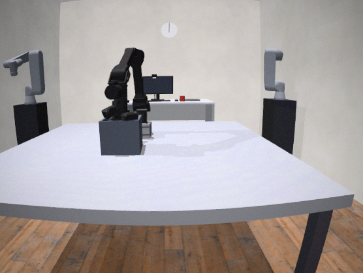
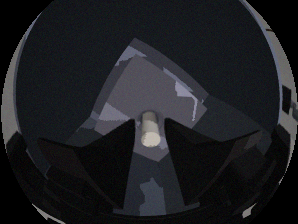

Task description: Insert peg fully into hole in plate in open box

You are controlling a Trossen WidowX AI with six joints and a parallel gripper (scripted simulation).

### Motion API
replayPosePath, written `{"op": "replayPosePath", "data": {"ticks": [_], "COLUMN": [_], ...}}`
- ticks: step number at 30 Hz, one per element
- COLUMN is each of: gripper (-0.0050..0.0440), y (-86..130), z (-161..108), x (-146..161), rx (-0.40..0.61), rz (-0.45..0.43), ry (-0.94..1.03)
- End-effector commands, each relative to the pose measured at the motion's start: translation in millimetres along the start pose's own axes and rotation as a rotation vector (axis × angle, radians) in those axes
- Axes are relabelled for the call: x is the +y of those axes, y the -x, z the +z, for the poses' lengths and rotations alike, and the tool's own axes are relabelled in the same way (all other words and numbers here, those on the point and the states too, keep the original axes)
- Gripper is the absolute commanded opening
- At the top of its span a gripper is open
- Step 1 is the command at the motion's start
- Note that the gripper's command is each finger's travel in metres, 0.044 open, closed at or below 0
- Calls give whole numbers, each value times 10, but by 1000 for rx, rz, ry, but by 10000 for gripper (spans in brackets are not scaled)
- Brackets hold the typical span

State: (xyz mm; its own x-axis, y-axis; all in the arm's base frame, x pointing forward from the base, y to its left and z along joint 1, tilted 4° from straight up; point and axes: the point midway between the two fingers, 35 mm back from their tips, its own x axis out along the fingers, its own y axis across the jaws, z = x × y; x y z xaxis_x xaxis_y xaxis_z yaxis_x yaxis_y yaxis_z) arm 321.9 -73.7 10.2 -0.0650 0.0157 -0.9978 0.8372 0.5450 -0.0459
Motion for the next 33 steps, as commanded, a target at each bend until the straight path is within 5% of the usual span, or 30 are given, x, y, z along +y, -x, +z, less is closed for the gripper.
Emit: {"op": "replayPosePath", "data": {"ticks": [1, 14, 33], "gripper": [150, 150, 150], "y": [1, 37, 665], "z": [1, 4, 9], "x": [0, 3, 13], "rx": [0, 0, -3], "rz": [0, 0, -3], "ry": [0, 0, 2]}}
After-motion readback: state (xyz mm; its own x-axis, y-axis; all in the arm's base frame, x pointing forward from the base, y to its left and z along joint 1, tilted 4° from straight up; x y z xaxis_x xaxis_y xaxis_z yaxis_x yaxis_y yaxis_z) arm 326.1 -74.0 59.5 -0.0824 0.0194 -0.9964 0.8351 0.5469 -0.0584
